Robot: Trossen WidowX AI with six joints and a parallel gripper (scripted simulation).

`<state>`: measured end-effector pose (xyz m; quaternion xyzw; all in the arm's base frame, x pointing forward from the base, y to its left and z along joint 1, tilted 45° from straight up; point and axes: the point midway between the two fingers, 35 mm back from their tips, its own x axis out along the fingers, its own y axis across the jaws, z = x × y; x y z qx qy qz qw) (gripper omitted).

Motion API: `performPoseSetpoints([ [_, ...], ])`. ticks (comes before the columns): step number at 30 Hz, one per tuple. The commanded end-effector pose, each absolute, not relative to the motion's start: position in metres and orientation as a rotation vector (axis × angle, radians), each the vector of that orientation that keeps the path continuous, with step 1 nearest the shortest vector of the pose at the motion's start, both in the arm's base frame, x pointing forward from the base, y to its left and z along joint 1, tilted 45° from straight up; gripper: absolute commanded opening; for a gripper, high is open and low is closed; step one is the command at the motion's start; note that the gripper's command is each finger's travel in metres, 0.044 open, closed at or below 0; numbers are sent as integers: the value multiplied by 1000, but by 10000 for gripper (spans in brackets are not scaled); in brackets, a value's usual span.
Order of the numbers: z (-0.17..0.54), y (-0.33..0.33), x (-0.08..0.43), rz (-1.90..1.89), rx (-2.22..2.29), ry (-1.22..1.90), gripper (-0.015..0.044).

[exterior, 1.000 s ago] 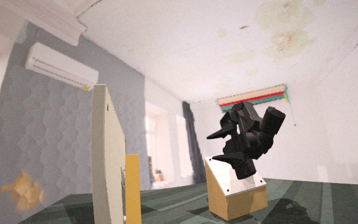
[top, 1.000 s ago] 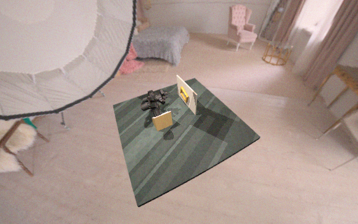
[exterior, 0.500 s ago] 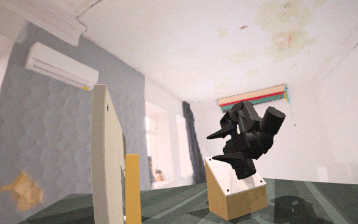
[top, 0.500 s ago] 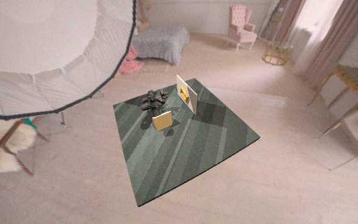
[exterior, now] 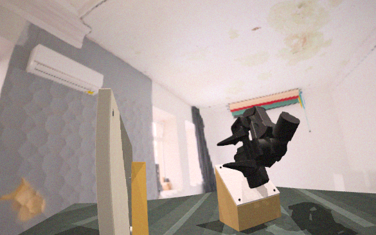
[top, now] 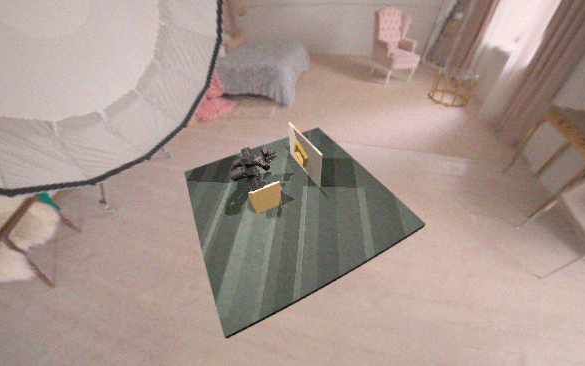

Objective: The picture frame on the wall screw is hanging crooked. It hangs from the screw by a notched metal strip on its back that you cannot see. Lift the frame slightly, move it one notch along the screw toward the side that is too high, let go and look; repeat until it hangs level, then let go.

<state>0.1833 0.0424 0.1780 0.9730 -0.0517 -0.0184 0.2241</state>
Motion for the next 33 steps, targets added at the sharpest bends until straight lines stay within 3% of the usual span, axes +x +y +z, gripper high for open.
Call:
performPoseSetpoints([
  [1,178,42,183,-52,2689,-150,260],
  [19,178,43,184,-51,2685,-143,260],
  [33,168,66,231,-50,2687,-148,260],
])
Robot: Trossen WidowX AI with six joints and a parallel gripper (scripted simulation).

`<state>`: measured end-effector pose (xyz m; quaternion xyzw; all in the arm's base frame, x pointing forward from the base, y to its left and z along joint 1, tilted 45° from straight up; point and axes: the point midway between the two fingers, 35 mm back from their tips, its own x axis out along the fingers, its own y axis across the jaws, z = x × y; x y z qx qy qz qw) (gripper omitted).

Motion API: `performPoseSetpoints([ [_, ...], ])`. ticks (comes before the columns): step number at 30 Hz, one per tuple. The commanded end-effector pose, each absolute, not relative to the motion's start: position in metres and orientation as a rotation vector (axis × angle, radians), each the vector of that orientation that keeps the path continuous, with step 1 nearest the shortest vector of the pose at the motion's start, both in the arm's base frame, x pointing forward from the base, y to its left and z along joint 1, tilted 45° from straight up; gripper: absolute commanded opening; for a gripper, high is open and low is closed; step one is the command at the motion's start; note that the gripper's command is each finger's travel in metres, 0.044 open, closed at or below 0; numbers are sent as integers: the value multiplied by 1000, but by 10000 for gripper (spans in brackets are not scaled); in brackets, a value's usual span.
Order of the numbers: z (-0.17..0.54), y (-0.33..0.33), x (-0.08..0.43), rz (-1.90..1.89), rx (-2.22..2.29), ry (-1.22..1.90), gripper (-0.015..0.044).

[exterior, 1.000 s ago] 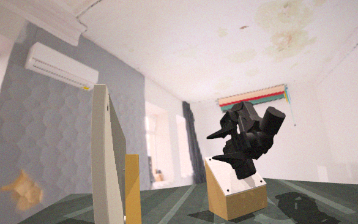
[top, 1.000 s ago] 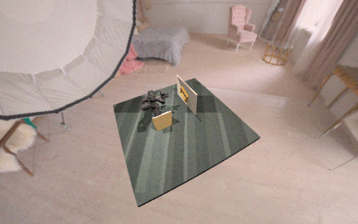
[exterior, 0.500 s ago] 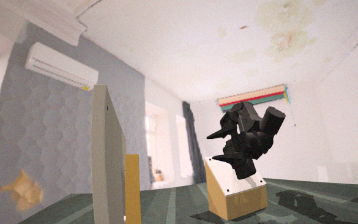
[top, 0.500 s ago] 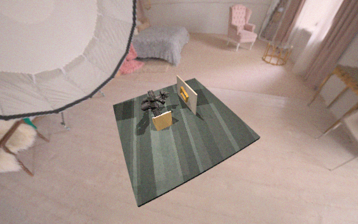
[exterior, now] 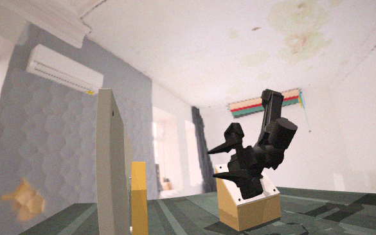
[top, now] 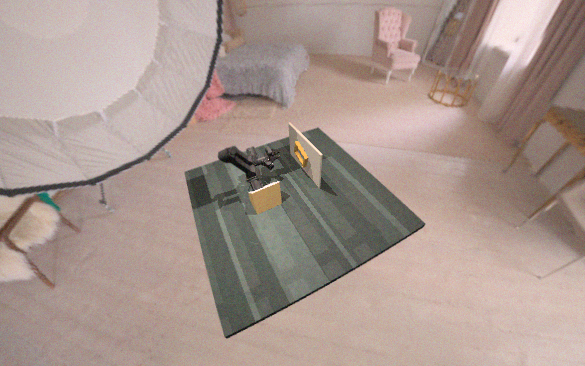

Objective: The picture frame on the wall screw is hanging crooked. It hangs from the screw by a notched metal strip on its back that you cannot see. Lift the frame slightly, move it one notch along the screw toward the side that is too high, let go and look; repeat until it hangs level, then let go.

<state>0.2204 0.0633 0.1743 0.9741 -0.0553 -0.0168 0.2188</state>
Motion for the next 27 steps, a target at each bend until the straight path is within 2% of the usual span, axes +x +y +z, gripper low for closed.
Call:
performPoseSetpoints([
  [1,166,66,234,-50,2687,-148,260],
  [18,149,63,267,-47,2685,-152,260],
  [27,148,53,337,-40,2684,-153,260],
])
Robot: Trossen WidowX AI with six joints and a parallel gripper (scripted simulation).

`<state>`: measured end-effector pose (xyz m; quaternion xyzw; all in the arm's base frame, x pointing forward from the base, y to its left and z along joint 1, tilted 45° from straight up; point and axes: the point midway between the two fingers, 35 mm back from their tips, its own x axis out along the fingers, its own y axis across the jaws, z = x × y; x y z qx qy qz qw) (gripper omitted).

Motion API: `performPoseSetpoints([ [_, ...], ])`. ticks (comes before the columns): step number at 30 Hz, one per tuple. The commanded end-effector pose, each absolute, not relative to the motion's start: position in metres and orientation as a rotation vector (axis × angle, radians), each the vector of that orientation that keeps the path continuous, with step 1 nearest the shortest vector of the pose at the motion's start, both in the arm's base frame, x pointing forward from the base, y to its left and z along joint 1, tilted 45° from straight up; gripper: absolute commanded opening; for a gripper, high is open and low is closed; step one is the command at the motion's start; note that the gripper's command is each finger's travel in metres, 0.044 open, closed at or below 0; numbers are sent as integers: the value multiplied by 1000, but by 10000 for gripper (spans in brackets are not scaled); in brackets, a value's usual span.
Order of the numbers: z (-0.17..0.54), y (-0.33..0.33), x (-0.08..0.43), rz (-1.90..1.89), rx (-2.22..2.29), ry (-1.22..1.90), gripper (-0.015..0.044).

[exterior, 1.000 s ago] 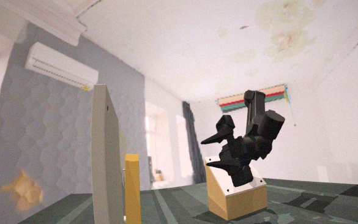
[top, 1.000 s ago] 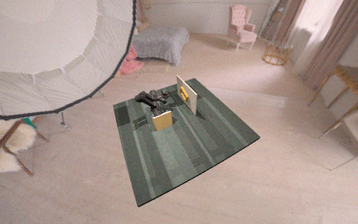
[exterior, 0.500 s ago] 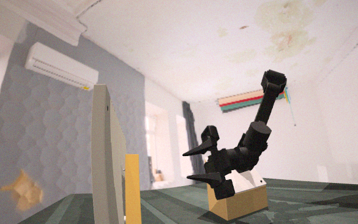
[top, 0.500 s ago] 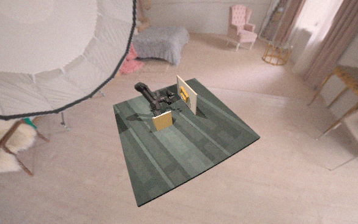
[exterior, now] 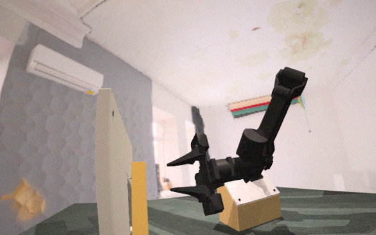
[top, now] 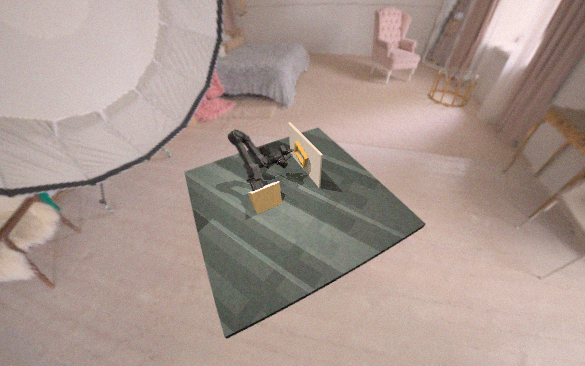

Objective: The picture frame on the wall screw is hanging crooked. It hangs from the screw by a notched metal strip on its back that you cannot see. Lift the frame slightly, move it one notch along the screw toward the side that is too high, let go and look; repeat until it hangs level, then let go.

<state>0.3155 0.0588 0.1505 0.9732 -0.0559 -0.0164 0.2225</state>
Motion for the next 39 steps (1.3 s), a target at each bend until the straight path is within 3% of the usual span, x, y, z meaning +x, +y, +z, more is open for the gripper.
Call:
performPoseSetpoints([
  [1,148,53,338,-40,2684,-153,260],
  [39,149,50,369,-37,2684,-154,260],
])
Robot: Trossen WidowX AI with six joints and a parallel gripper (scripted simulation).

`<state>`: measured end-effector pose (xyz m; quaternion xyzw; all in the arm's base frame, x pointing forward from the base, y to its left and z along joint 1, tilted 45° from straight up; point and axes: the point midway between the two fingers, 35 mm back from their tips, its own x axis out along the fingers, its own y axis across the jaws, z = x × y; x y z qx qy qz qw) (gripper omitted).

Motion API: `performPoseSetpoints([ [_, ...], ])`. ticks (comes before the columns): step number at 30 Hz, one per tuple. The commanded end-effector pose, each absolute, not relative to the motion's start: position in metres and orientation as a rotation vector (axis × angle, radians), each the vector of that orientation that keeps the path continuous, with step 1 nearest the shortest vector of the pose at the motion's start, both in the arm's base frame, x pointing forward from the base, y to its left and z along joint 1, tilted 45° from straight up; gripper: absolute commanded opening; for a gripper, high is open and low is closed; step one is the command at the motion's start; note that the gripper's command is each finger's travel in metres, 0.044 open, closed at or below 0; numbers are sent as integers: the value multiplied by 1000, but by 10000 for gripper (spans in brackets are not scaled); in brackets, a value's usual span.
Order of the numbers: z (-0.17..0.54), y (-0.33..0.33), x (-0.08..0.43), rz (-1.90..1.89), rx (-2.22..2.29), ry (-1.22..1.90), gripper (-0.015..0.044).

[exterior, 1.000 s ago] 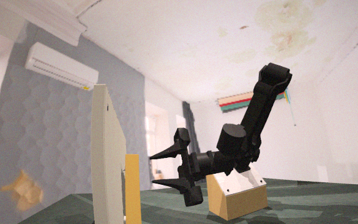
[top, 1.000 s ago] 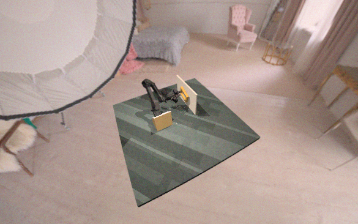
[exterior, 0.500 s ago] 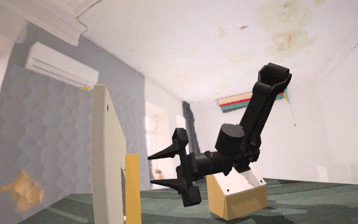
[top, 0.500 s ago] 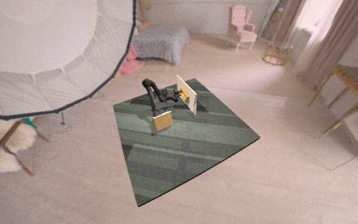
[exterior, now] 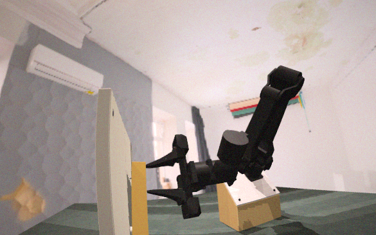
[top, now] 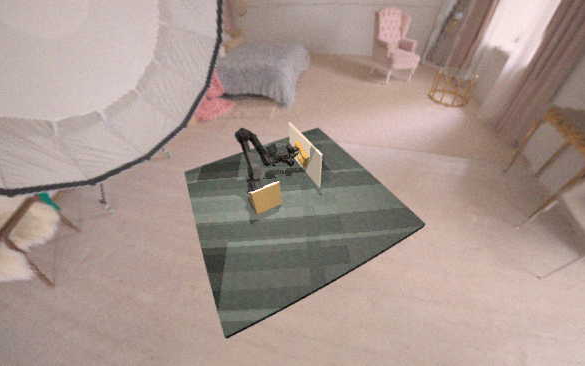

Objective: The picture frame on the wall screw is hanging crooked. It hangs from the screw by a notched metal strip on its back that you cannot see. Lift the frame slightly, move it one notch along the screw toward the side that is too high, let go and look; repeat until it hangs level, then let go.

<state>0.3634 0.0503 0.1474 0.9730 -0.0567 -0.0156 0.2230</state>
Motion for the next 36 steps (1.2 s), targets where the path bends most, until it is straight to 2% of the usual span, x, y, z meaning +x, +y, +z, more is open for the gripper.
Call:
performPoseSetpoints([
  [1,149,50,371,-37,2684,-154,260],
  [36,148,48,378,-37,2684,-154,260],
])
